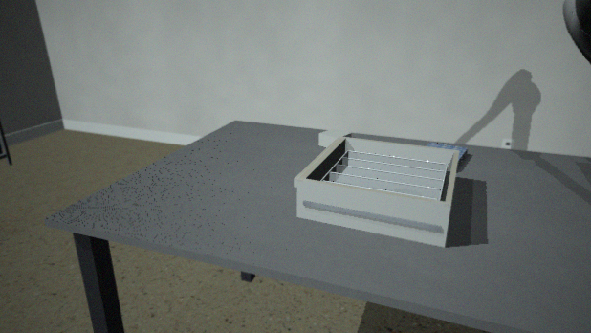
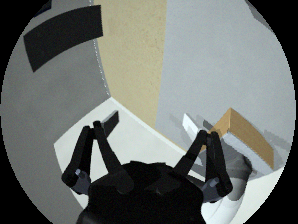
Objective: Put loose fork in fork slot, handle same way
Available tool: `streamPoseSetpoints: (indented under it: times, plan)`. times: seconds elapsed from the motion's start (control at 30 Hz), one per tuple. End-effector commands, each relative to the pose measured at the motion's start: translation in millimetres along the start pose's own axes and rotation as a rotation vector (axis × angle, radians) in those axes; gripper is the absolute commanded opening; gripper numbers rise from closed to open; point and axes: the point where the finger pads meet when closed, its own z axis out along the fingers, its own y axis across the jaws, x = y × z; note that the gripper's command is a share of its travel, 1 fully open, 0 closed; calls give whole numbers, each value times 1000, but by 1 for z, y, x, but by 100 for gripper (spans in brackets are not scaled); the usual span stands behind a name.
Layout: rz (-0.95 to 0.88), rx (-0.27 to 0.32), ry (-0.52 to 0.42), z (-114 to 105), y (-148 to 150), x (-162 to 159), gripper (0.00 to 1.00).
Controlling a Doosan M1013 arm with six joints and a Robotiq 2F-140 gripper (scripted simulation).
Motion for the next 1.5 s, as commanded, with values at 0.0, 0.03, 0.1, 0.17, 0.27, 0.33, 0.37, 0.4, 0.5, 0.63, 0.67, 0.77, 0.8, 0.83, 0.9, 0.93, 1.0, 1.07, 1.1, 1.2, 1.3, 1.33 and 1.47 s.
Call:
streamPoseSetpoints:
  times: [0.0,0.03,0.1,0.17,0.27,0.33,0.37,0.4,0.5,0.63,0.67,0.77,0.8,0.83,0.9,0.93,1.0,1.07,1.1,1.2,1.3,1.33,1.47]
  plan:
    - [0,0,0,0,0,0,100]
    - [0,0,0,0,0,0,100]
    - [2,-2,3,-2,0,3,100]
    - [13,-13,18,-12,3,19,100]
    - [58,-59,81,-49,16,75,100]
    - [114,-110,152,-67,26,96,100]
    - [150,-141,195,-78,32,108,100]
    - [150,-141,195,-87,36,120,100]
    - [191,-175,241,-119,53,154,100]
    - [236,-212,291,-162,79,195,100]
    - [236,-212,291,-169,83,202,100]
    - [285,-249,341,-201,105,228,100]
    - [285,-249,341,-211,112,238,100]
    - [285,-249,341,-222,119,248,100]
    - [336,-287,392,-247,138,263,100]
    - [336,-287,392,-258,146,271,100]
    - [388,-323,441,-284,167,285,100]
    - [388,-323,441,-306,184,300,100]
    - [388,-323,441,-318,193,308,100]
    - [438,-358,486,-354,223,324,100]
    - [486,-391,528,-384,249,335,100]
    - [486,-391,528,-396,259,341,100]
    - [565,-444,595,-448,306,353,100]
